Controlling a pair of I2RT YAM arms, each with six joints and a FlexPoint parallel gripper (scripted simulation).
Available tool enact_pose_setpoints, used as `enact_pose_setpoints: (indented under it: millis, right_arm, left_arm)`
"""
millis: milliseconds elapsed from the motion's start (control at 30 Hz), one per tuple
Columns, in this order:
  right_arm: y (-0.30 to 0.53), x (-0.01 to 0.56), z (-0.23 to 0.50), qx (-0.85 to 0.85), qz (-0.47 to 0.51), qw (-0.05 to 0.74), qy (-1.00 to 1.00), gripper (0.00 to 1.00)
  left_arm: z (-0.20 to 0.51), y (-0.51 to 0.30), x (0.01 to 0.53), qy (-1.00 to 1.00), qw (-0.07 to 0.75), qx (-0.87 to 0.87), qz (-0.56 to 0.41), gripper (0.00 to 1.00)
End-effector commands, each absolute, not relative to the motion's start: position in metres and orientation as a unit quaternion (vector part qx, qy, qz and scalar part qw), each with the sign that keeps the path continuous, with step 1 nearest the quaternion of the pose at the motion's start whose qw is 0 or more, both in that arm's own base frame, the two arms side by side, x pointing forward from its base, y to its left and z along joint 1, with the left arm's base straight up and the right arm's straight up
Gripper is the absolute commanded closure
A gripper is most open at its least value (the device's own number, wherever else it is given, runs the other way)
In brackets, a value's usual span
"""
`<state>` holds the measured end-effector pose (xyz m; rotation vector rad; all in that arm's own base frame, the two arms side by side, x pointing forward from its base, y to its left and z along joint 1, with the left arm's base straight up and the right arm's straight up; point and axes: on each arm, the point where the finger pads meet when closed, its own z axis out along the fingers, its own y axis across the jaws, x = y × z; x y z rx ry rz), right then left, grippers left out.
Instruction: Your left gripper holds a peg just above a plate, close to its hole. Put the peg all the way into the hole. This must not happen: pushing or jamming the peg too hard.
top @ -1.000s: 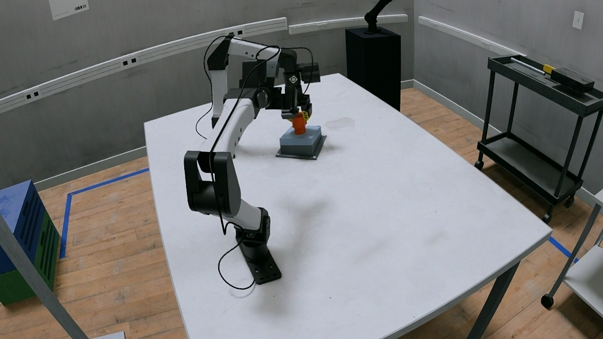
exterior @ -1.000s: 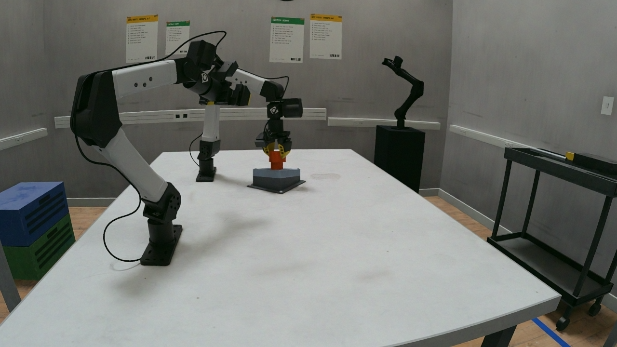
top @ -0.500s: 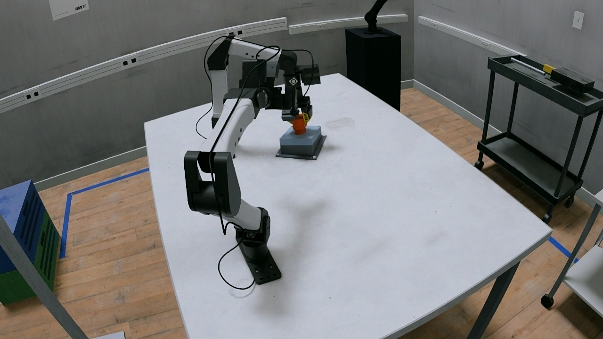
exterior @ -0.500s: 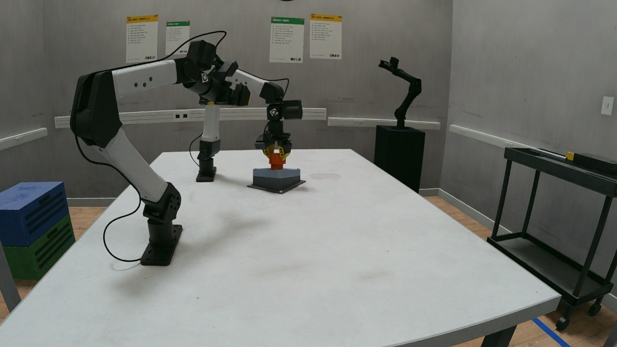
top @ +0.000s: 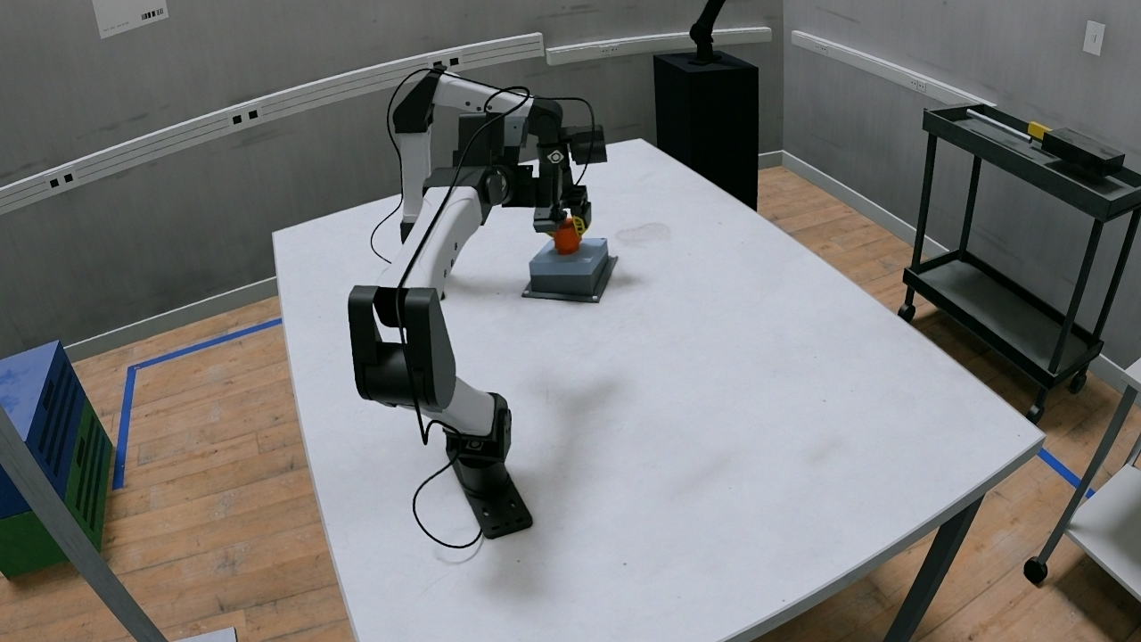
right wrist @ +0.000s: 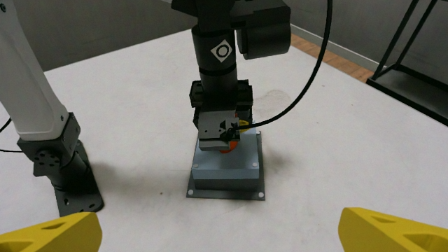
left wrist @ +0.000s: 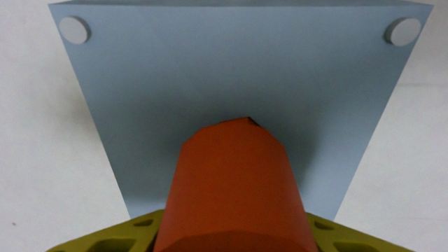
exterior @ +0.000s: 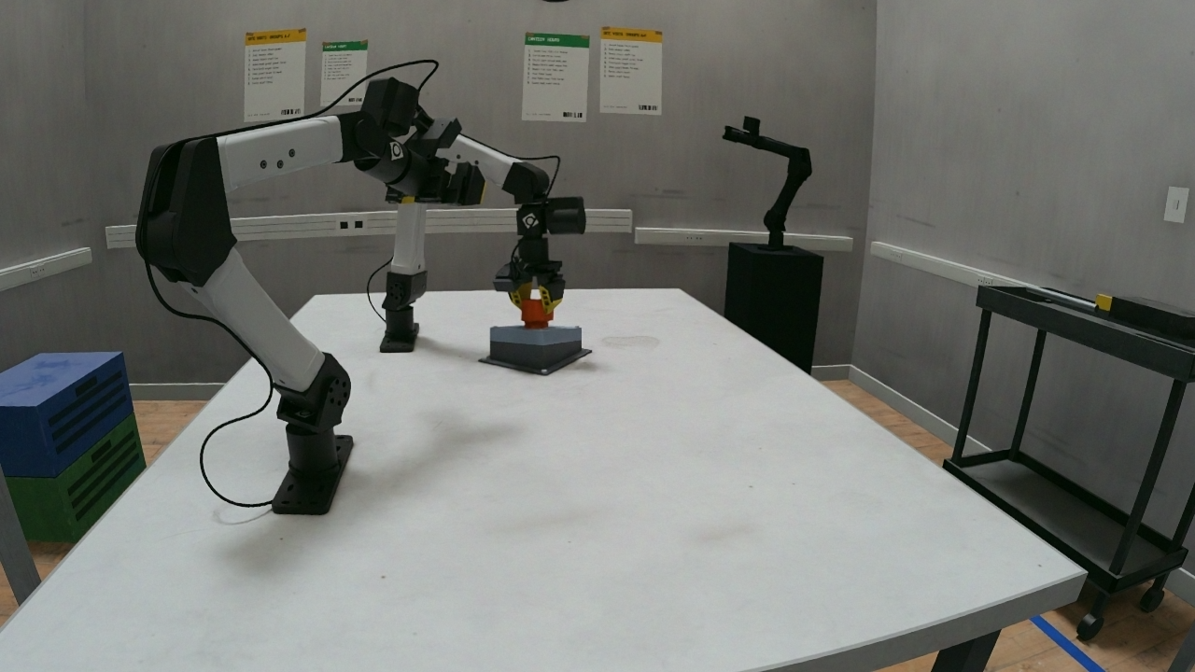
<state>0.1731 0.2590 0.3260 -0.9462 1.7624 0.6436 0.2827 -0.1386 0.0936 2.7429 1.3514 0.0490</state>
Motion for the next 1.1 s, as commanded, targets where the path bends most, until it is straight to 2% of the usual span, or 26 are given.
enact_pose_setpoints:
  millis: [0, 100, 200, 567, 667, 1067]
  right_arm:
    - [0.258, 0.173, 0.336, -0.384, 0.271, 0.508, 0.722, 0.0]
    - [0.258, 0.173, 0.336, -0.384, 0.271, 0.508, 0.722, 0.0]
    - [0.258, 0.173, 0.336, -0.384, 0.271, 0.508, 0.722, 0.0]
    - [0.258, 0.173, 0.336, -0.384, 0.271, 0.508, 0.722, 0.0]
    - [0.258, 0.173, 0.336, -0.384, 0.271, 0.508, 0.722, 0.0]
    - [0.258, 0.173, 0.336, -0.384, 0.271, 0.508, 0.722, 0.0]
  left_arm:
    - [0.104, -0.143, 0.287, 0.44, 0.056, 0.896, 0.027, 0.65]
    - [0.101, -0.141, 0.287, 0.44, 0.056, 0.896, 0.026, 0.65]
    - [0.11, -0.142, 0.287, 0.439, 0.063, 0.896, 0.029, 0.32]
    - [0.164, -0.138, 0.286, 0.439, 0.084, 0.894, 0.041, 0.3]
    - [0.144, -0.138, 0.281, 0.442, 0.051, 0.895, 0.023, 0.3]
    - [0.14, -0.14, 0.283, 0.44, 0.053, 0.896, 0.023, 0.3]
